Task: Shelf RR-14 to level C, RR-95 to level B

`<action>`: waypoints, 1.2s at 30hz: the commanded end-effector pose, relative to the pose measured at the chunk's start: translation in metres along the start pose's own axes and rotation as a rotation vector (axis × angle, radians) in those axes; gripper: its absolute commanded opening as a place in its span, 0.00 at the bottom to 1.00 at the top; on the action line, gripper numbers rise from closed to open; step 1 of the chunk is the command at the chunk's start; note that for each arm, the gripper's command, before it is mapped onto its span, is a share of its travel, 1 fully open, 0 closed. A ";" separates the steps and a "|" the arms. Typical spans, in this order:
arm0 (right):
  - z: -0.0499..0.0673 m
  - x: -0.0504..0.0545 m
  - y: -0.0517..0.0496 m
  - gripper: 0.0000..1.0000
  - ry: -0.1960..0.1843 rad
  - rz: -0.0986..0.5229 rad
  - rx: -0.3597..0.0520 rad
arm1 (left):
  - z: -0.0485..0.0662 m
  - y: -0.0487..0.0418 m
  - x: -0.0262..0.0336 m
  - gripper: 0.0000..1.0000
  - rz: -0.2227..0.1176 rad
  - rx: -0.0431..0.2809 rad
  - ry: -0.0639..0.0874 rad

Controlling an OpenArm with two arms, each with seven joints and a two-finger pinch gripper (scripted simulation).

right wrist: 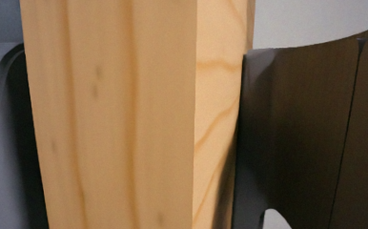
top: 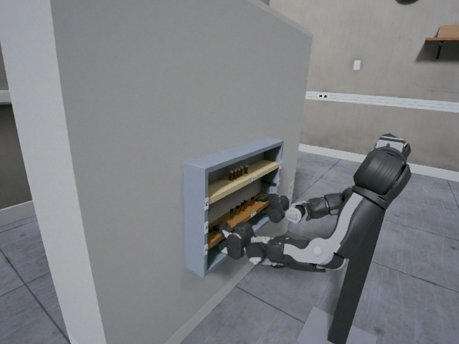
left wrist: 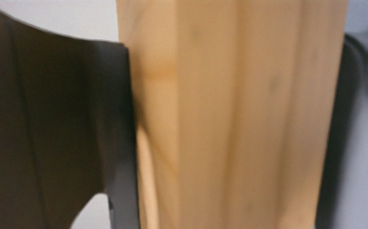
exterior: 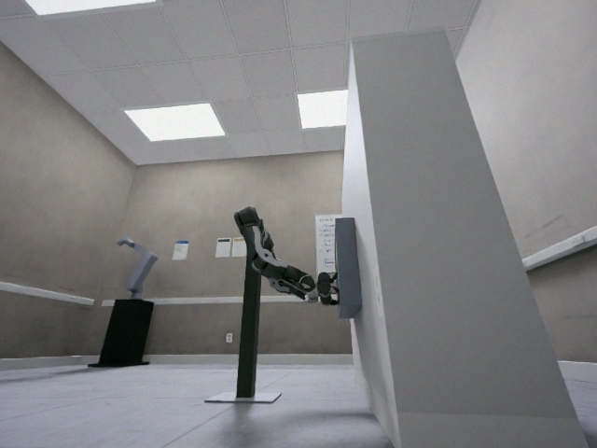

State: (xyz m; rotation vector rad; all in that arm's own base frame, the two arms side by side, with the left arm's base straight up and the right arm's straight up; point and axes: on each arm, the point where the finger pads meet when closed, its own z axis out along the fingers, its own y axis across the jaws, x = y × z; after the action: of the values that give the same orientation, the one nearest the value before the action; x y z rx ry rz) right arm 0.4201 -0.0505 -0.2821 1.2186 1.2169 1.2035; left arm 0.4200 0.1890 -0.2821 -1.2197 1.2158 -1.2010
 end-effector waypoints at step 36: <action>-0.002 0.001 0.016 0.00 0.001 -0.001 -0.012 | -0.002 -0.0157 0.0007 0.00 0.000 0.012 0.003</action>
State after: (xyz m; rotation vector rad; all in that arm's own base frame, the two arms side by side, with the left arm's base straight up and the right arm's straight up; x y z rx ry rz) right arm 0.4180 -0.0510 -0.2702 1.2225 1.2186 1.2027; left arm 0.4179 0.1885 -0.2700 -1.2190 1.2184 -1.2013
